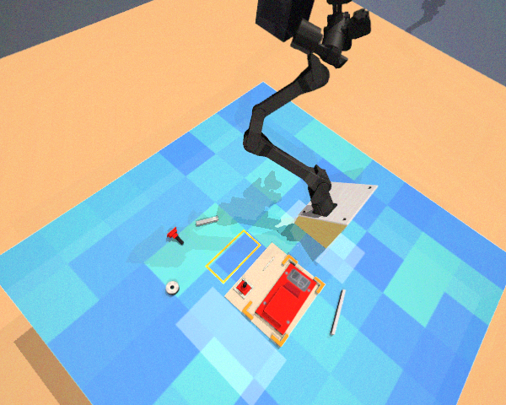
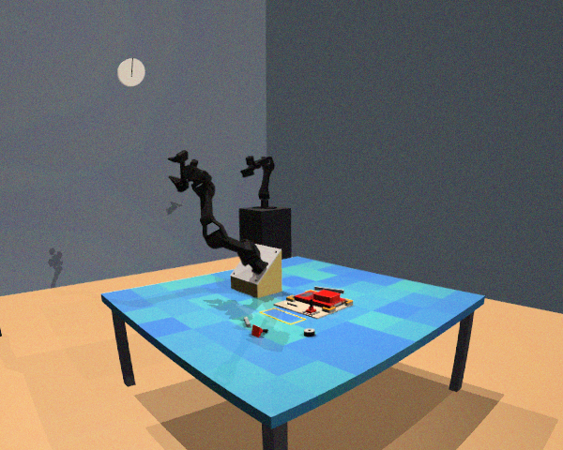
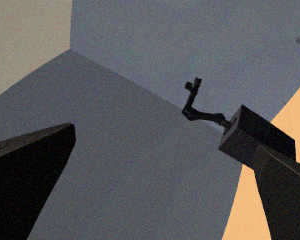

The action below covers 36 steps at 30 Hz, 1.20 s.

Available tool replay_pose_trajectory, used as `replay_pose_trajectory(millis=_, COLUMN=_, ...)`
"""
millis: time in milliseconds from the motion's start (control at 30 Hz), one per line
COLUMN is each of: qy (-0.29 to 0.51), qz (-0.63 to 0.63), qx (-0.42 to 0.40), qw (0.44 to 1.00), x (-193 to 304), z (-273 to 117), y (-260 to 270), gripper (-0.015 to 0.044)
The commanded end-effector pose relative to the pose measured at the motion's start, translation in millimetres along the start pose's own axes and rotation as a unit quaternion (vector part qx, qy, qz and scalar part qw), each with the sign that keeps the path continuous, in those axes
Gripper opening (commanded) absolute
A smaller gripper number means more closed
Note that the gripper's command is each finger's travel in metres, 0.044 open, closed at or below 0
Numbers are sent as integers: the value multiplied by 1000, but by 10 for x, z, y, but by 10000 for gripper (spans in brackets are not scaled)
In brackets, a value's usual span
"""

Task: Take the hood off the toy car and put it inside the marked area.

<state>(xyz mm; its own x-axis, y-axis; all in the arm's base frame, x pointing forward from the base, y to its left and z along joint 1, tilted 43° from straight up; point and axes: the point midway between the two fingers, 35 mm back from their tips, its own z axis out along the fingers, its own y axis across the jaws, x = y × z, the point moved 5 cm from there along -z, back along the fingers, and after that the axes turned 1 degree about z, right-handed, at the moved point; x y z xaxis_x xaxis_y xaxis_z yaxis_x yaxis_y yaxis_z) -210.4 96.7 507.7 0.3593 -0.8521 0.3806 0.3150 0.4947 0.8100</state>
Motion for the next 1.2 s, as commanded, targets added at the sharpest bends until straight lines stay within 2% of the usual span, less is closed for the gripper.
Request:
replay_pose_trajectory(millis=0, qy=-54, qz=-12, qx=-15, qw=998, x=-234, z=-99, y=69, gripper=440)
replay_pose_trajectory(millis=233, qy=-135, qz=-29, qx=-32, qw=990, x=-629, z=-223, y=154, gripper=440)
replay_pose_trajectory(millis=500, qy=-275, qz=-63, qx=-52, qw=958, x=-1274, z=-580, y=322, gripper=440)
replay_pose_trajectory(millis=900, qy=-449, qz=-90, qx=-72, qw=886, x=-1933, z=-1340, y=503, gripper=440)
replay_pose_trajectory(millis=1167, qy=-593, qz=-109, qx=-54, qw=796, x=-2393, z=-2108, y=586, gripper=440)
